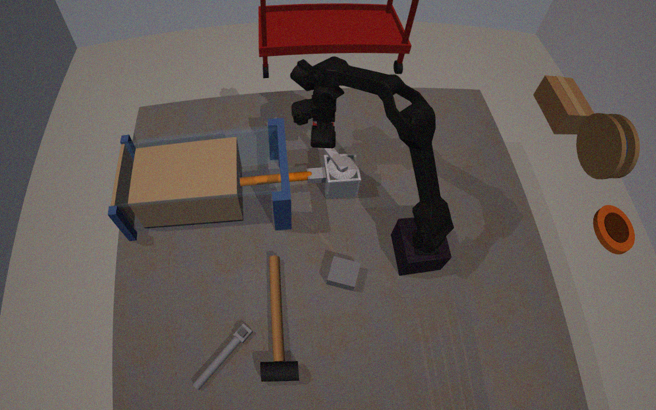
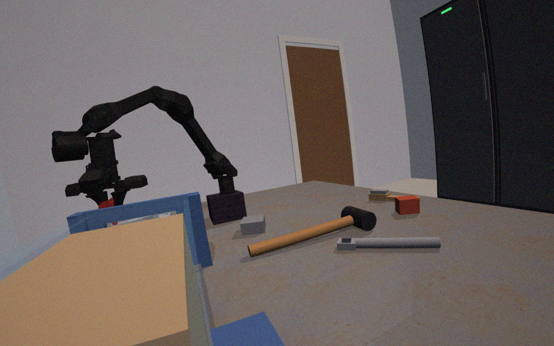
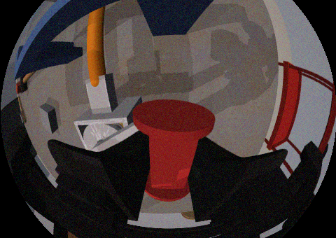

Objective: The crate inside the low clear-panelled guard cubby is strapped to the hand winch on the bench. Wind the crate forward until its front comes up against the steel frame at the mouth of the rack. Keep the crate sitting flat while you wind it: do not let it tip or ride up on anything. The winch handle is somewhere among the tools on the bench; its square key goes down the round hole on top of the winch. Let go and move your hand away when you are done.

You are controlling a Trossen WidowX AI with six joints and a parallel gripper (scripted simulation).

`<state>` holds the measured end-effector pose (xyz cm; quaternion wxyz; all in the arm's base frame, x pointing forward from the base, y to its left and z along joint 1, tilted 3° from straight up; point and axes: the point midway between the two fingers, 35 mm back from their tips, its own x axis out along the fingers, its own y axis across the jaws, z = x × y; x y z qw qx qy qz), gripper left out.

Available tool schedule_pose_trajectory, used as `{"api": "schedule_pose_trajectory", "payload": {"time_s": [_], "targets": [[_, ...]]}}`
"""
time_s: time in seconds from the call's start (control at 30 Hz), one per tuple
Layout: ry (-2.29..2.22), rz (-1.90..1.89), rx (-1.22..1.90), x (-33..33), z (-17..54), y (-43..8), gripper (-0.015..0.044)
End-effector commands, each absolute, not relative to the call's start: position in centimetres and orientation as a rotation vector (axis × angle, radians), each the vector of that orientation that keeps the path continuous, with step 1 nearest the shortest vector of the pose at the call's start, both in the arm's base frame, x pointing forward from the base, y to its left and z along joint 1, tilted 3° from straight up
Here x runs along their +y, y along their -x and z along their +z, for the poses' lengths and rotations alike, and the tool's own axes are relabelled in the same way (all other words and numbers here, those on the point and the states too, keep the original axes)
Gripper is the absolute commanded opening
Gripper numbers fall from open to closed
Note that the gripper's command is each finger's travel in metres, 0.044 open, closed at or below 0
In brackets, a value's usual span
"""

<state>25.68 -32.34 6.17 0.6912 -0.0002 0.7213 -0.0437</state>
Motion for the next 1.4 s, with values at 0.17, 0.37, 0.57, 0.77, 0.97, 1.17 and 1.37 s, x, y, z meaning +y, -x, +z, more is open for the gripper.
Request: {"api": "schedule_pose_trajectory", "payload": {"time_s": [0.17,0.37,0.57,0.77,0.97,1.17,1.37], "targets": [[-0.009,-0.065,1.590,-30.8,5.9,-27.6,0.0000],[-0.009,-0.065,1.589,-30.2,5.8,-28.1,0.0000],[-0.010,-0.064,1.589,-29.6,5.8,-28.6,0.0000],[-0.010,-0.064,1.588,-28.9,5.8,-29.0,0.0000],[-0.011,-0.063,1.588,-28.2,5.7,-29.4,0.0000],[-0.011,-0.063,1.588,-27.5,5.7,-29.7,0.0000],[-0.012,-0.062,1.588,-26.8,5.7,-30.0,0.0000]]}}
